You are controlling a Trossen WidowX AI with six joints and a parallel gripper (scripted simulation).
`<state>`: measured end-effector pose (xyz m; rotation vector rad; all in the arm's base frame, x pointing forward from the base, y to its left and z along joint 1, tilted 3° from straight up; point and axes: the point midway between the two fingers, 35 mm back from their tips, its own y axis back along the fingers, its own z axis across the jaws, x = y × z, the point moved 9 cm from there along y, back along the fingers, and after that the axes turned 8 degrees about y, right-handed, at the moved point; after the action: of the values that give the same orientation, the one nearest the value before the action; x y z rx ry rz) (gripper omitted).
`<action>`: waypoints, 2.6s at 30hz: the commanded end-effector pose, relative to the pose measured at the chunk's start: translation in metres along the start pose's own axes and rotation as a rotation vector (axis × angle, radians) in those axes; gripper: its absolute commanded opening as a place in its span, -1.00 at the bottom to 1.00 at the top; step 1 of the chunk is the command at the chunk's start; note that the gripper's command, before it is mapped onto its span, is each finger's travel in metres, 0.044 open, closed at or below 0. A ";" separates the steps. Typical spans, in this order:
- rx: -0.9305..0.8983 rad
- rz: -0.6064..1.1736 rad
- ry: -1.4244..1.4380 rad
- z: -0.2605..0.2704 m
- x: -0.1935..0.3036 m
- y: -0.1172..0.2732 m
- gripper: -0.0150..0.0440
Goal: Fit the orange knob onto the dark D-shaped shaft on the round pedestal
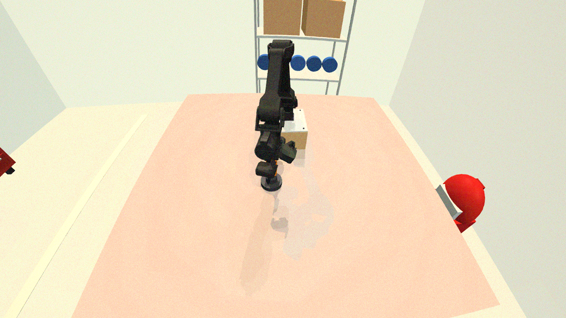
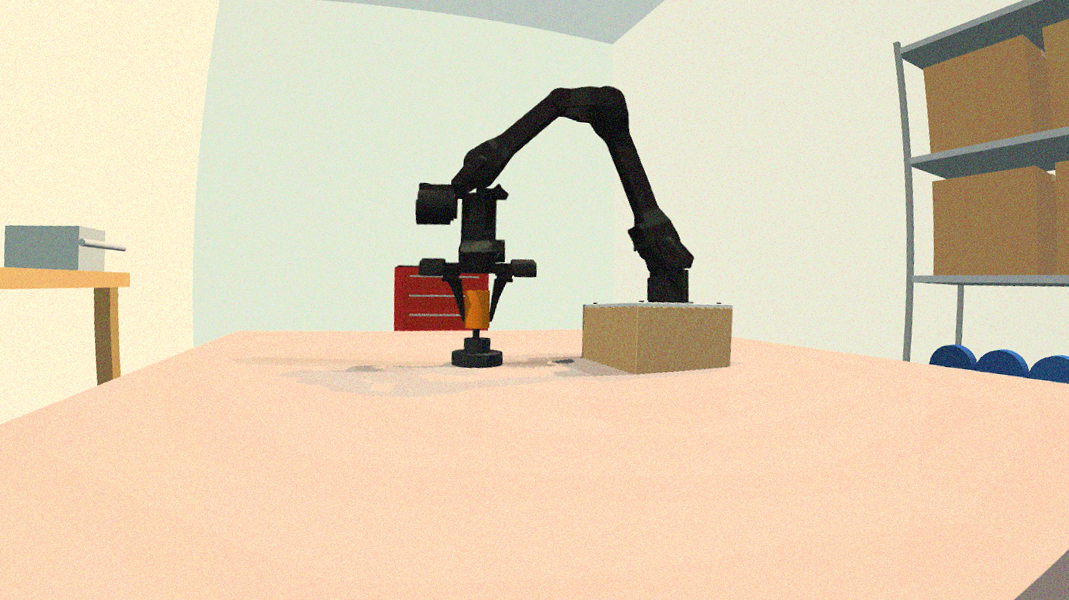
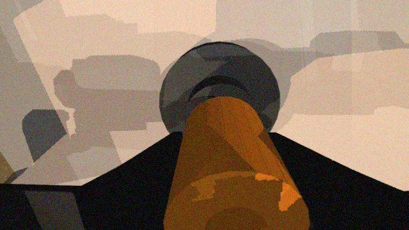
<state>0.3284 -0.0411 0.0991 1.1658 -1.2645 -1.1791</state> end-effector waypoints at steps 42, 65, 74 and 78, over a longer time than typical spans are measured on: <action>0.003 0.004 0.213 0.001 0.000 0.000 -0.49; 0.002 0.005 0.422 0.002 0.000 0.003 -0.49; 0.003 0.005 0.422 0.000 0.000 0.004 -0.49; 0.003 0.005 0.422 -0.003 0.000 0.005 -0.49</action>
<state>0.3268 -0.0407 0.1009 1.3270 -0.9412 -0.8779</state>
